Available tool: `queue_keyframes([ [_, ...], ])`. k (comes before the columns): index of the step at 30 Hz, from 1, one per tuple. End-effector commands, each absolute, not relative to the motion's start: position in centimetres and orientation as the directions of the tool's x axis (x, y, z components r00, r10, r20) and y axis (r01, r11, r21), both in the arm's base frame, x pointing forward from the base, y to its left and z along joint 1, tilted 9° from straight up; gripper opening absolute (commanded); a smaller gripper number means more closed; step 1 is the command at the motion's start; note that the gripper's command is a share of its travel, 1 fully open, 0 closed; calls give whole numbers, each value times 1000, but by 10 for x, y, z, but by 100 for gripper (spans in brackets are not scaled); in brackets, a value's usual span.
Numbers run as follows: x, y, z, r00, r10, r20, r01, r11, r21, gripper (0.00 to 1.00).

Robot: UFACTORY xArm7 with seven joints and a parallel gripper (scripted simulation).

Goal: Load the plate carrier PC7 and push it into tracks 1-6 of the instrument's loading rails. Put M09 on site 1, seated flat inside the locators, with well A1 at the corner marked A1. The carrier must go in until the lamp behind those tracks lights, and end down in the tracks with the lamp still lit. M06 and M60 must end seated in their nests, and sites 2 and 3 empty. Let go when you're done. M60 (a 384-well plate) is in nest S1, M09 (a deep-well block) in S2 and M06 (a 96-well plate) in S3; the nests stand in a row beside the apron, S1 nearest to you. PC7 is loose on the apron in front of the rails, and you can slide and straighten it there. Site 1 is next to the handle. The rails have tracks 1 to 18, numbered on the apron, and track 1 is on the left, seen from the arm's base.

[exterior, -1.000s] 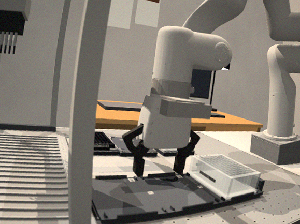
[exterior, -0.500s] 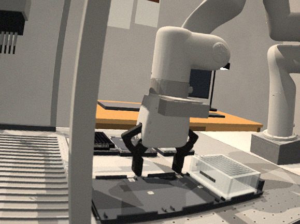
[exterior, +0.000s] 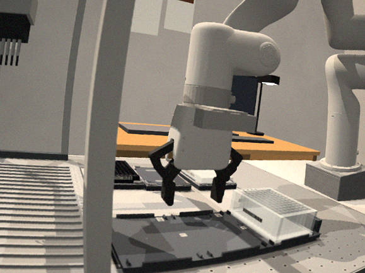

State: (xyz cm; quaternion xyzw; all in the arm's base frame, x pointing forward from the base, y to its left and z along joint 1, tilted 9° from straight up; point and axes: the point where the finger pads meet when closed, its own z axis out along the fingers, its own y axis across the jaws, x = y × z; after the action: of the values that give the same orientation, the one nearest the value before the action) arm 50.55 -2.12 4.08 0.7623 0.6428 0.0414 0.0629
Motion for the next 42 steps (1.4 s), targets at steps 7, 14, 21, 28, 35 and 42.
queue_keyframes([
  [7, 505, -20, 57, 170, 985, -17, 974, -166, 153, 100],
  [14, 503, -20, 69, 170, 985, -17, 974, -166, 153, 100],
  [21, 502, -20, 77, 170, 985, -17, 974, -166, 153, 100],
  [28, 500, -19, 89, 170, 985, -17, 974, -166, 153, 100],
  [35, 499, -19, 98, 170, 985, -17, 974, -166, 153, 100],
  [42, 497, -18, 108, 170, 985, -17, 974, -166, 153, 100],
])
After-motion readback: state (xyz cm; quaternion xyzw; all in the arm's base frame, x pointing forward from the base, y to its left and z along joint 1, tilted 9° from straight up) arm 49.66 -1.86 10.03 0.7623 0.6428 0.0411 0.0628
